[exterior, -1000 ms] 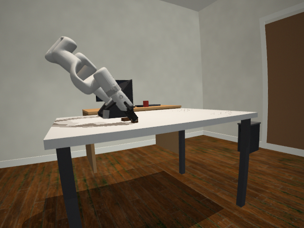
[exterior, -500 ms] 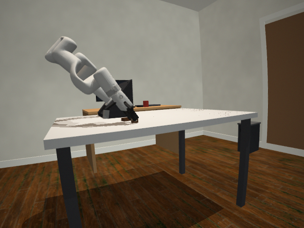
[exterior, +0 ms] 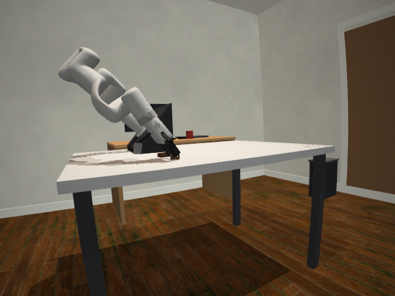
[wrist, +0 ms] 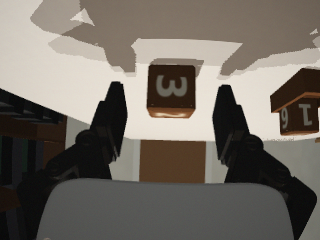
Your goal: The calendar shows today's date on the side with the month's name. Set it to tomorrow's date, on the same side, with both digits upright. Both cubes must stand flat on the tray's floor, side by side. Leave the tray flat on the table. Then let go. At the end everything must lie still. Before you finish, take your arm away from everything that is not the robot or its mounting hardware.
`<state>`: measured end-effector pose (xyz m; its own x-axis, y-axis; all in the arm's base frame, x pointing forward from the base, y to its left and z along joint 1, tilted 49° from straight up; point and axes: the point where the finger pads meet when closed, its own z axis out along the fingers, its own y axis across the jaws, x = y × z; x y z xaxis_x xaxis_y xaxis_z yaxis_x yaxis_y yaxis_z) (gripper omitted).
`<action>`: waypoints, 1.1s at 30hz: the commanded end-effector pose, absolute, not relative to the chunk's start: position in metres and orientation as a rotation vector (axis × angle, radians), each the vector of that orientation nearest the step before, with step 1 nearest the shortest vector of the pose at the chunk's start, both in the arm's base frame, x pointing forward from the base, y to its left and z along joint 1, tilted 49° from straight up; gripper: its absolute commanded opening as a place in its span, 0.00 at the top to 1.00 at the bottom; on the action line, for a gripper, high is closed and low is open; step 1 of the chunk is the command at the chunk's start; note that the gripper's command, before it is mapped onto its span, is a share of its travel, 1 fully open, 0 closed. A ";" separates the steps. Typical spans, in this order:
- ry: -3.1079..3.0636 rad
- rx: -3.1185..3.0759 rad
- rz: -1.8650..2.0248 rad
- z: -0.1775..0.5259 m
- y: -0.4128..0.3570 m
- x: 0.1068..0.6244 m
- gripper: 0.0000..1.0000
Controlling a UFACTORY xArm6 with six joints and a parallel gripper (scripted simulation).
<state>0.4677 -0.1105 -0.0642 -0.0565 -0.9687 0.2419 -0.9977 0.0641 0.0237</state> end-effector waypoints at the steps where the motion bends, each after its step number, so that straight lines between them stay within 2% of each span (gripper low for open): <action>1: -2.141 2.016 0.225 -0.063 -0.110 0.469 0.31; 33: -2.141 2.016 0.225 -0.020 -0.060 0.473 0.31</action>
<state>0.4715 -0.0676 -0.0271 -0.0562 -0.9687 0.2419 -0.9977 0.0636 0.0230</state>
